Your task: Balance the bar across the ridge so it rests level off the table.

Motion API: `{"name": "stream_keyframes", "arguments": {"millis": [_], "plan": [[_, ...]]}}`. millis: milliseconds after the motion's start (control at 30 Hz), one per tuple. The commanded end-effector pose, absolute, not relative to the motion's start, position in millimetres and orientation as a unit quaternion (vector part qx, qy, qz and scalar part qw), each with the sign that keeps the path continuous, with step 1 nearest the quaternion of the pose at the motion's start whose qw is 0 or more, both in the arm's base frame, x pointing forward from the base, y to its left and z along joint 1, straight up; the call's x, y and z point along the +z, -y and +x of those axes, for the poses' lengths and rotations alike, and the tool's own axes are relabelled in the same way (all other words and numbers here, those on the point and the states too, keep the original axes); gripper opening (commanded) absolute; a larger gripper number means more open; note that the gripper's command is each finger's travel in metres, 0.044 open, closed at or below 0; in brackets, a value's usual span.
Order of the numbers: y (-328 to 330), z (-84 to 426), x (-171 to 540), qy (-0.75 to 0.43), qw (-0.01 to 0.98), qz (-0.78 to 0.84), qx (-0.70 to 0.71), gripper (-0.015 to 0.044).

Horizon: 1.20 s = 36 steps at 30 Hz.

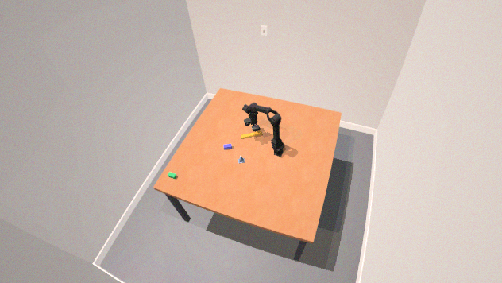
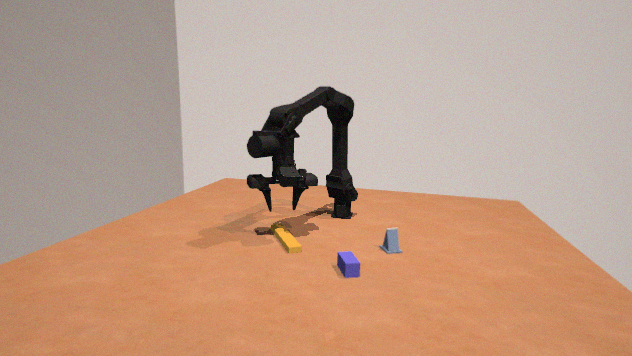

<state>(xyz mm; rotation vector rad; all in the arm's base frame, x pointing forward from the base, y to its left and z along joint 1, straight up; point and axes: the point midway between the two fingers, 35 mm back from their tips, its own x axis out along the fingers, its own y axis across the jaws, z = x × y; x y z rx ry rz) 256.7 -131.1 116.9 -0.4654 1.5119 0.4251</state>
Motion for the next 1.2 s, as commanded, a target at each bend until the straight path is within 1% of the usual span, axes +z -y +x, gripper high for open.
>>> {"name": "stream_keyframes", "arguments": {"millis": [0,267,1167], "plan": [[130,259,115,-0.67,0.684,-0.211,0.198,0.0315],[130,260,74,-0.67,0.684,-0.211,0.198,0.0315],[130,261,48,-0.67,0.684,-0.211,0.198,0.0315]]}}
